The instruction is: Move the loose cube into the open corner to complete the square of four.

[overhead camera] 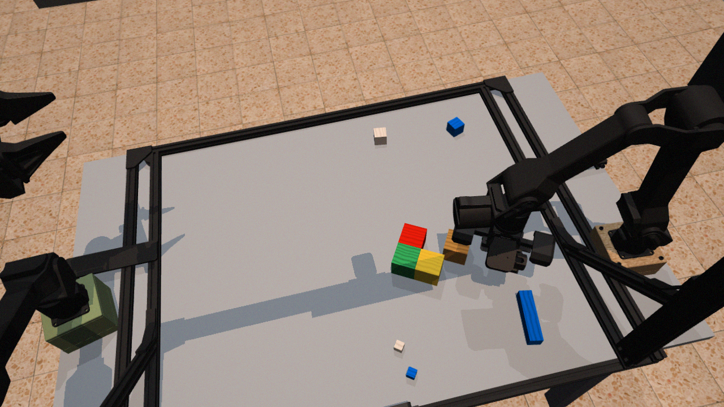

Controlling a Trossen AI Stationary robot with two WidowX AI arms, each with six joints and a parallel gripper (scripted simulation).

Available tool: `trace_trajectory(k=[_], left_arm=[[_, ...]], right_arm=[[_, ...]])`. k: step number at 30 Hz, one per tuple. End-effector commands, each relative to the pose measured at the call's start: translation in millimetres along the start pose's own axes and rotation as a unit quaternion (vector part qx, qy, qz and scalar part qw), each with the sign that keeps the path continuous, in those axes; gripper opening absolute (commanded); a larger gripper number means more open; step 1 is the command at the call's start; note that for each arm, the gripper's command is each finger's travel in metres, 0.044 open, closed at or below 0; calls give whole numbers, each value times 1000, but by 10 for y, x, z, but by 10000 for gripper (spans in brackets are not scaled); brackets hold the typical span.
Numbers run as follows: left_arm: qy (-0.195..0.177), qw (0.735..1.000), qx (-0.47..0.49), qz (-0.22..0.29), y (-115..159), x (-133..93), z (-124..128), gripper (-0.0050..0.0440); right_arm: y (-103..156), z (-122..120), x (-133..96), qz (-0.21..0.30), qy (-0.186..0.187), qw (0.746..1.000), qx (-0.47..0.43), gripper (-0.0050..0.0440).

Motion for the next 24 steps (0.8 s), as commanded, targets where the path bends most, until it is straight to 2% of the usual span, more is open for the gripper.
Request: trace_trajectory(k=[1, 24], left_arm=[[1, 1000, -2, 0, 0, -1, -4, 400], [1, 1000, -2, 0, 0, -1, -4, 400]], right_arm=[[-11, -43, 2, 2, 1, 1000, -2, 0], [-31, -154, 2, 2, 1, 1000, -2, 0]])
Point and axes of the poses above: on each arm, the point midway between the two fingers, 35 mm back from their tips, its own x axis out along the fingers, its own z axis across the jaws, y = z × x, the point moved 10 cm from there along -x, back along the fingers, and after that the axes turned 10 degrees about x, right-handed, at the moved point
